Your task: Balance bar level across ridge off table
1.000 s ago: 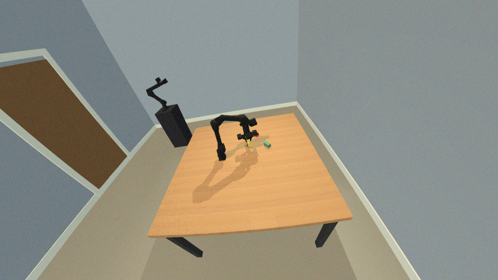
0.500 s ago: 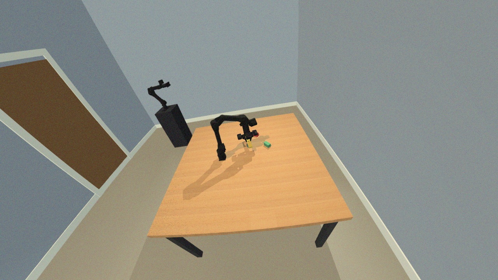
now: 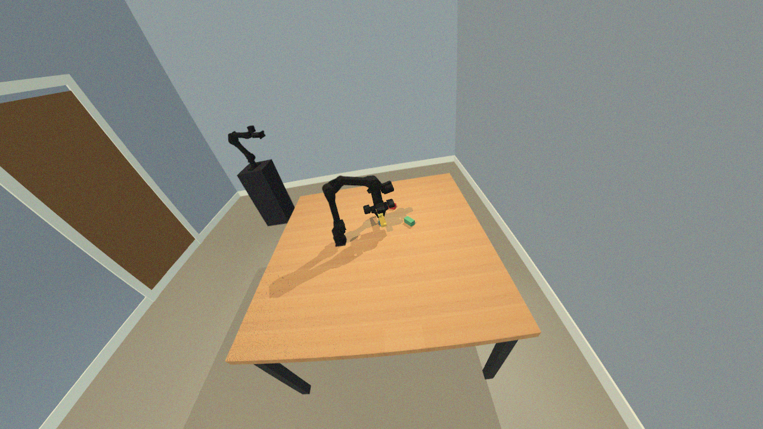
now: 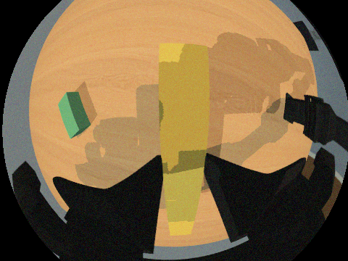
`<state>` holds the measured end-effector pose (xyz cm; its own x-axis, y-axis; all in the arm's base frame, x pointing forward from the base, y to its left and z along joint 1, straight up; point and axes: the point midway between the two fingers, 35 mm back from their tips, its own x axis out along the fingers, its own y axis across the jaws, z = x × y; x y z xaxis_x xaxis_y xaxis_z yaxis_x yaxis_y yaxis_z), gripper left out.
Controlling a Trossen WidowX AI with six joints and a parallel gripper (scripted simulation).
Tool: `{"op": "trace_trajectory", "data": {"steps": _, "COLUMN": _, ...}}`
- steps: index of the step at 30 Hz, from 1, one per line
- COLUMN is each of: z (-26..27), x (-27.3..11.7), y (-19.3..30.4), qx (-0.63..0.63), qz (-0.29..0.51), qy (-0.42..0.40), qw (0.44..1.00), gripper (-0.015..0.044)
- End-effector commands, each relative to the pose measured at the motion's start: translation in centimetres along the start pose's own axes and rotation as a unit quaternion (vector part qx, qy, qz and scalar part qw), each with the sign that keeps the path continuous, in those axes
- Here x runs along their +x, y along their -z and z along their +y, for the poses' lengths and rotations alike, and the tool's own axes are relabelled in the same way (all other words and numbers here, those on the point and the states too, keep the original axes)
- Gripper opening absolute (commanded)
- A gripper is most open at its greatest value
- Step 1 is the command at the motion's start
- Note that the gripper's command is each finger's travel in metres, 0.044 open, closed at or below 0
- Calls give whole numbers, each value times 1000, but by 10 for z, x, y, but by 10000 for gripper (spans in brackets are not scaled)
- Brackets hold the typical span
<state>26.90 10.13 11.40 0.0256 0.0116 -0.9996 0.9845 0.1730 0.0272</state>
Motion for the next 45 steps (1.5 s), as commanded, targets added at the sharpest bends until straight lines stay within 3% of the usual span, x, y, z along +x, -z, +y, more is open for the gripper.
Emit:
{"op": "trace_trajectory", "data": {"steps": 1, "z": 0, "x": 0, "y": 0, "qx": 0, "qz": 0, "qy": 0, "qw": 1000, "gripper": 0}}
{"op": "trace_trajectory", "data": {"steps": 24, "z": 0, "x": 0, "y": 0, "qx": 0, "qz": 0, "qy": 0, "qw": 1000, "gripper": 0}}
{"op": "trace_trajectory", "data": {"steps": 31, "z": 0, "x": 0, "y": 0, "qx": 0, "qz": 0, "qy": 0, "qw": 1000, "gripper": 167}}
{"op": "trace_trajectory", "data": {"steps": 45, "z": 0, "x": 0, "y": 0, "qx": 0, "qz": 0, "qy": 0, "qw": 1000, "gripper": 168}}
